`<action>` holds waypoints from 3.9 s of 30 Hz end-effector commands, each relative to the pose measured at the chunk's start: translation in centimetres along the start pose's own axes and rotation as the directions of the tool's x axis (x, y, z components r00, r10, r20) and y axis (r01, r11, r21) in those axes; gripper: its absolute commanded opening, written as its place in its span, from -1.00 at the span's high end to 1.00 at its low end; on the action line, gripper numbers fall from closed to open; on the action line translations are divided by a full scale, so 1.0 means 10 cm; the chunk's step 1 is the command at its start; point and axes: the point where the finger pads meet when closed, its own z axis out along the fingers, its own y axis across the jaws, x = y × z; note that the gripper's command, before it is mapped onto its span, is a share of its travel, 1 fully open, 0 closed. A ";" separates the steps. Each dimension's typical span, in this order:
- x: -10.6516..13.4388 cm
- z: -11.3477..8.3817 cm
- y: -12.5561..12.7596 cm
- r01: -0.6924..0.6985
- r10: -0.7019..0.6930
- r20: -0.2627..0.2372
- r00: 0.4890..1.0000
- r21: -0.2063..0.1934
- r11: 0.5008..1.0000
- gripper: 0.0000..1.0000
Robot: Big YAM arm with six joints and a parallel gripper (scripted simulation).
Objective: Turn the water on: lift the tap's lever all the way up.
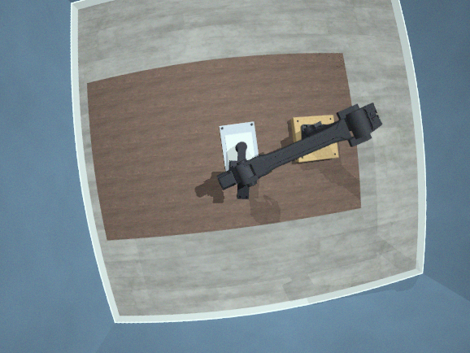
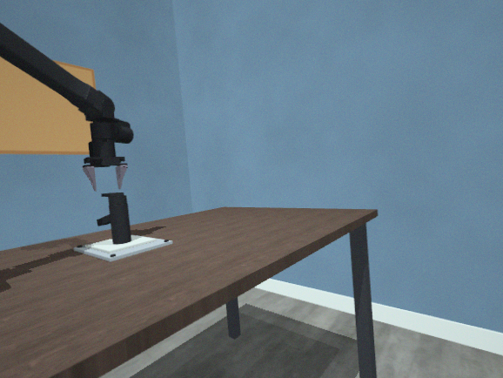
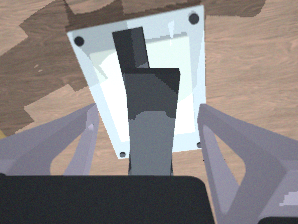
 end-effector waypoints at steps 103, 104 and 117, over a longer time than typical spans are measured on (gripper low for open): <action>-0.08 -0.11 -0.24 -0.002 0.002 0.016 1.000 0.035 0.999 -0.38; -0.08 -0.11 -0.24 -0.002 0.002 0.016 1.000 0.035 0.999 -0.38; -0.08 -0.11 -0.24 -0.002 0.002 0.016 1.000 0.035 0.999 -0.38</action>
